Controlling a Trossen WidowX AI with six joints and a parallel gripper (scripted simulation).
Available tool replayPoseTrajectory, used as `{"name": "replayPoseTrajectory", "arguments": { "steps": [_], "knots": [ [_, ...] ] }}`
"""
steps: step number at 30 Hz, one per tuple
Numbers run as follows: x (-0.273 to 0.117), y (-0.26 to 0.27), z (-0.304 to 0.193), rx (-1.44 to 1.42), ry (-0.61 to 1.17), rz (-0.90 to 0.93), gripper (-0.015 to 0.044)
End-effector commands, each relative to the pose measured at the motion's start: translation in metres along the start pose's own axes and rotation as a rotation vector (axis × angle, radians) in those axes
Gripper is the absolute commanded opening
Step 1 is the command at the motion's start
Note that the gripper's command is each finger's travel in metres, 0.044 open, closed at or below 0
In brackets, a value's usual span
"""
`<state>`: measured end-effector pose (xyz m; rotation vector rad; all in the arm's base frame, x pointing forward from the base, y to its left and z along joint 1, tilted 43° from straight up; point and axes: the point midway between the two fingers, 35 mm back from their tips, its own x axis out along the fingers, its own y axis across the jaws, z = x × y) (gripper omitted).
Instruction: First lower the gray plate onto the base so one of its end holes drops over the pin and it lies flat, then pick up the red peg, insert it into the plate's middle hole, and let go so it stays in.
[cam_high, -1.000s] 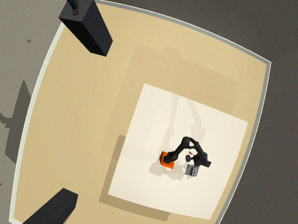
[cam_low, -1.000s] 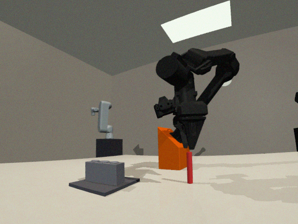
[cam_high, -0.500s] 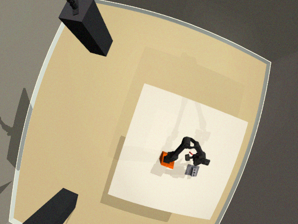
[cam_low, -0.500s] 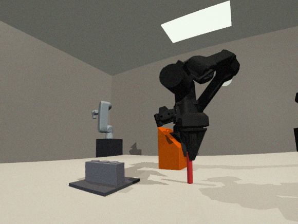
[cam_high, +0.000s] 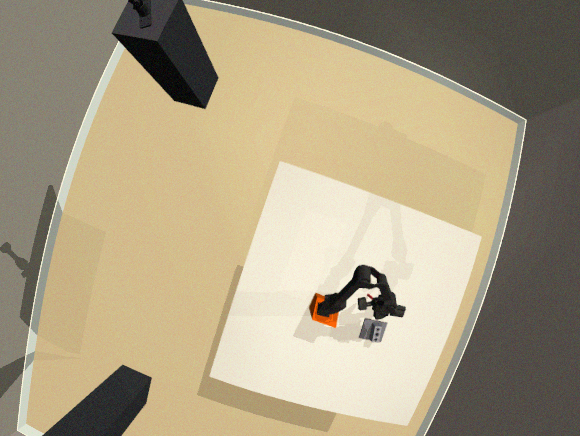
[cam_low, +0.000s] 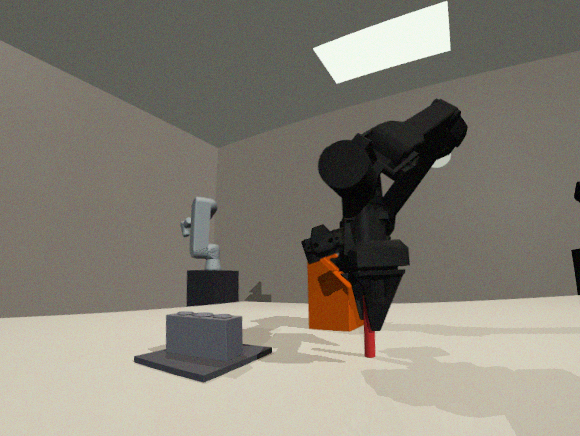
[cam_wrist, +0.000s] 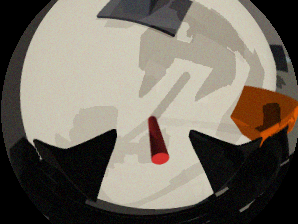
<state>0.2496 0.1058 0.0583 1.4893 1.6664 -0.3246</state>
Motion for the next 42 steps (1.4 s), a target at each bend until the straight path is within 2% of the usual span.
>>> {"name": "replayPoseTrajectory", "arguments": {
  "steps": [1,13,20,26,42],
  "knots": [
    [0.002,-0.001,0.0,0.008,0.001,0.0,0.0361],
    [0.002,-0.001,0.0,0.008,0.001,0.0,0.0046],
    [0.002,-0.001,0.0,0.008,0.001,0.0,0.0],
    [-0.005,0.0,0.001,0.008,-0.001,-0.001,0.0],
    [-0.054,0.004,0.008,0.008,-0.011,-0.006,0.0]
  ]
}}
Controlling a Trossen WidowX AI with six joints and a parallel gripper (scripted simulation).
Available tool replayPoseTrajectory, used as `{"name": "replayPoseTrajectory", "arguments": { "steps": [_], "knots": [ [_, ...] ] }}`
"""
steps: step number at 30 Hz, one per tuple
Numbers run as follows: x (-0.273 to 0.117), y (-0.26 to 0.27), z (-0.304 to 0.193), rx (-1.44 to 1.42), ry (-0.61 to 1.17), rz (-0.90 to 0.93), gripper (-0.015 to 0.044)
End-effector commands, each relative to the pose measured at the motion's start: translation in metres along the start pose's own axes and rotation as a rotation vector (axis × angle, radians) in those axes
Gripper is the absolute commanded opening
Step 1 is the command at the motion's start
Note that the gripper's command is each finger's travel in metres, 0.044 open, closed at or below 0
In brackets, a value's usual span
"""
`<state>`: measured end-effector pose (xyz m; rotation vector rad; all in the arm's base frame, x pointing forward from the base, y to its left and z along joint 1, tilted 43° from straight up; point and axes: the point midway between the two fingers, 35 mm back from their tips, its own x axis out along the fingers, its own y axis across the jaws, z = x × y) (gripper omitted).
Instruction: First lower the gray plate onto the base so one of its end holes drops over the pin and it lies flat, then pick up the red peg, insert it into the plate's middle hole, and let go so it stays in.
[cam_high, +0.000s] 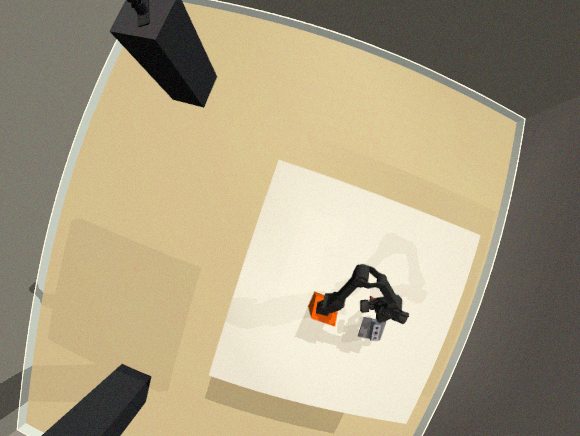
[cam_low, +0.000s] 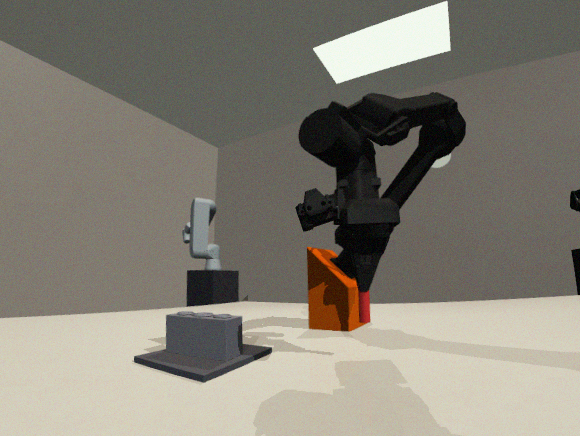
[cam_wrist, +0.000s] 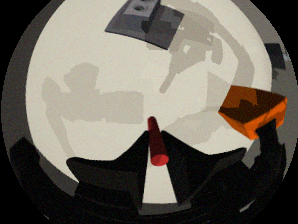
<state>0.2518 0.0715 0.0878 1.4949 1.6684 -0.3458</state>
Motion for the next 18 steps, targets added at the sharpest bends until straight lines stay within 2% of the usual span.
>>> {"name": "replayPoseTrajectory", "arguments": {
  "steps": [1,8,9,18],
  "knots": [
    [-0.012,0.001,0.001,-0.008,-0.006,0.0,0.0],
    [-0.034,0.001,0.002,-0.008,-0.003,0.0,0.0],
    [-0.026,0.001,0.002,-0.001,0.0,0.001,0.0],
    [-0.029,0.012,0.022,-0.002,-0.005,0.001,0.0]
  ]
}}
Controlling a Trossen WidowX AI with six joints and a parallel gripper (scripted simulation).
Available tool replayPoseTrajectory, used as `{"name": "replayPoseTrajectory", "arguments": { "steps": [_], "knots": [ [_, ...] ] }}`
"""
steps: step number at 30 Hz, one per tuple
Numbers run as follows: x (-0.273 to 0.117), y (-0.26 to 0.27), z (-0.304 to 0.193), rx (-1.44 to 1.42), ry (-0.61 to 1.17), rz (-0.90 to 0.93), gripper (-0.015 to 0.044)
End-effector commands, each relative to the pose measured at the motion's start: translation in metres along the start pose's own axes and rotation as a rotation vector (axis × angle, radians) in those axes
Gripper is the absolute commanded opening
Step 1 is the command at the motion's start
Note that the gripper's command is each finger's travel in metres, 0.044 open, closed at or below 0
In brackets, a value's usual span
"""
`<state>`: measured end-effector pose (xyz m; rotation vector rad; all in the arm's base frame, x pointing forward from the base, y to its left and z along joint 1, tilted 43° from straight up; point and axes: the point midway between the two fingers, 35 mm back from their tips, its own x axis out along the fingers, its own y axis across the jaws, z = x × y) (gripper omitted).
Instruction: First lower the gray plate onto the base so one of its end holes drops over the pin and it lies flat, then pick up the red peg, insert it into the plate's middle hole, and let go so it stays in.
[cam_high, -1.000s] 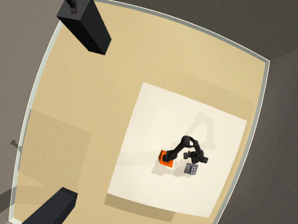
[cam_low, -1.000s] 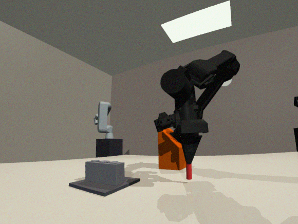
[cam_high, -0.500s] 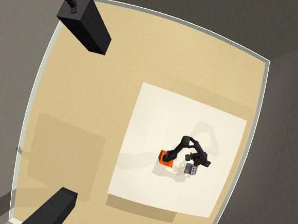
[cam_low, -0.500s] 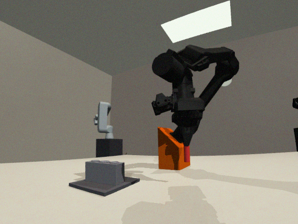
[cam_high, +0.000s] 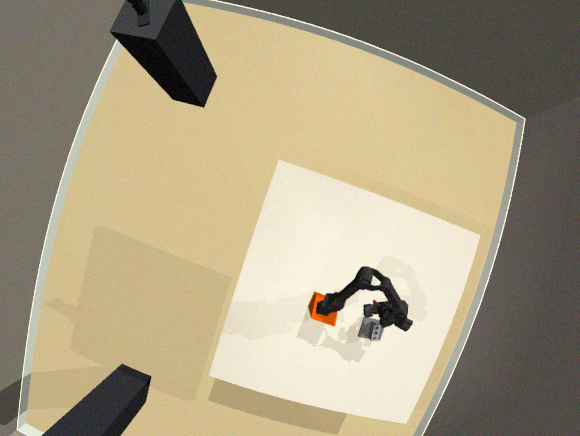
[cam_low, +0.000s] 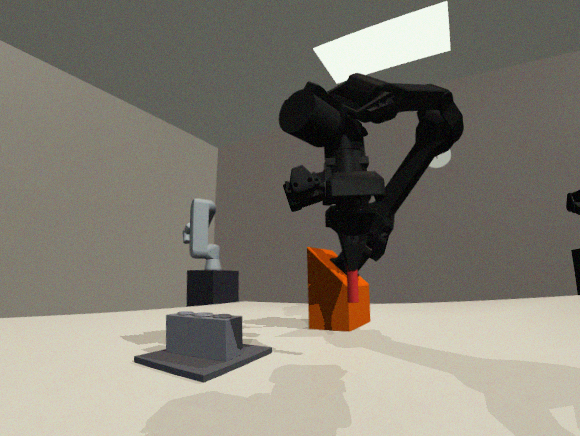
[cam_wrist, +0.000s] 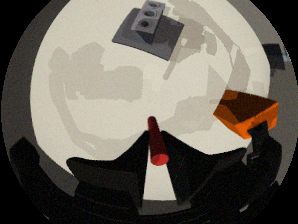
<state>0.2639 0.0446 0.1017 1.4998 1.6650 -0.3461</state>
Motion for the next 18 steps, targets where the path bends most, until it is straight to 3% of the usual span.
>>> {"name": "replayPoseTrajectory", "arguments": {
  "steps": [1,18],
  "knots": [
    [-0.001,0.004,0.01,-0.004,-0.005,-0.004,0.0],
    [-0.006,0.019,0.058,-0.003,-0.012,0.0,0.0]
  ]
}}
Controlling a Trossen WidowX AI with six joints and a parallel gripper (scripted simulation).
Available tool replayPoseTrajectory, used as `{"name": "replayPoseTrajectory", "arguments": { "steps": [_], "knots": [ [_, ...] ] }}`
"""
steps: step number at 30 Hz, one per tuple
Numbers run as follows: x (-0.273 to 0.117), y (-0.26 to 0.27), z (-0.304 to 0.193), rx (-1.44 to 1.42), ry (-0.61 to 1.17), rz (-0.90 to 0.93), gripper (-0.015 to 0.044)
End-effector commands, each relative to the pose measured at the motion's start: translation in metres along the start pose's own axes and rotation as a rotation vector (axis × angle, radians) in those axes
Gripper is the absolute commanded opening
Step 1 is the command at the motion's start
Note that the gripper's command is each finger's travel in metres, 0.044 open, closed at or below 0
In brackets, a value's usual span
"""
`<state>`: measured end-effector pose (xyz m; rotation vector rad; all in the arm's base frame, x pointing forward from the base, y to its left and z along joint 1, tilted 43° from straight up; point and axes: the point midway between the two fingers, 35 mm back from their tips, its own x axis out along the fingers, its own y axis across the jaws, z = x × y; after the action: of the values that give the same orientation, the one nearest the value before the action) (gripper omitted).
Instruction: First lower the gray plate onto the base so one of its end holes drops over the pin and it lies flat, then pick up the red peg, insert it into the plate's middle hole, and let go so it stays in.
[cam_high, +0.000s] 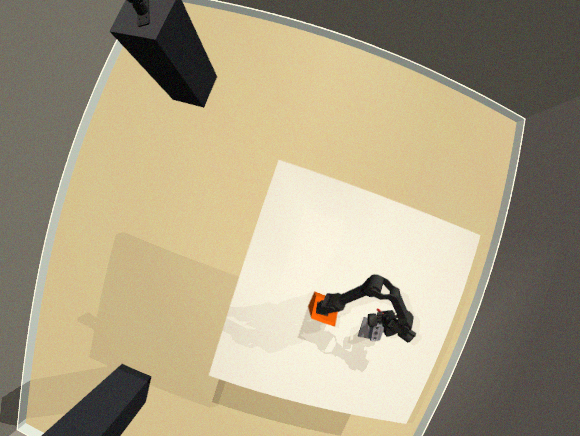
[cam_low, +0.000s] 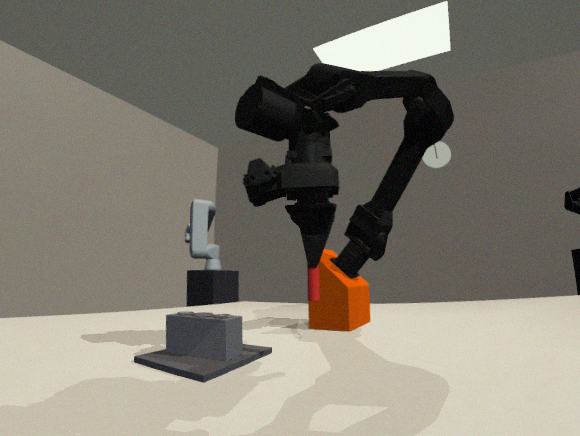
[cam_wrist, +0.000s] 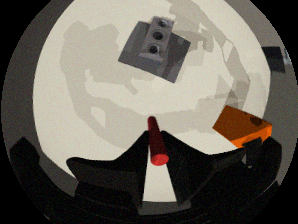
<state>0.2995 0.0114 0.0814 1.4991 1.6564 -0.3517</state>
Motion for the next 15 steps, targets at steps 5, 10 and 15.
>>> {"name": "replayPoseTrajectory", "arguments": {
  "steps": [5,10,15],
  "knots": [
    [-0.001,0.004,0.024,-0.004,-0.005,-0.002,0.0],
    [-0.001,0.006,0.04,-0.005,-0.005,-0.003,0.0],
    [-0.001,0.007,0.055,-0.008,-0.007,-0.003,0.0]
  ]
}}
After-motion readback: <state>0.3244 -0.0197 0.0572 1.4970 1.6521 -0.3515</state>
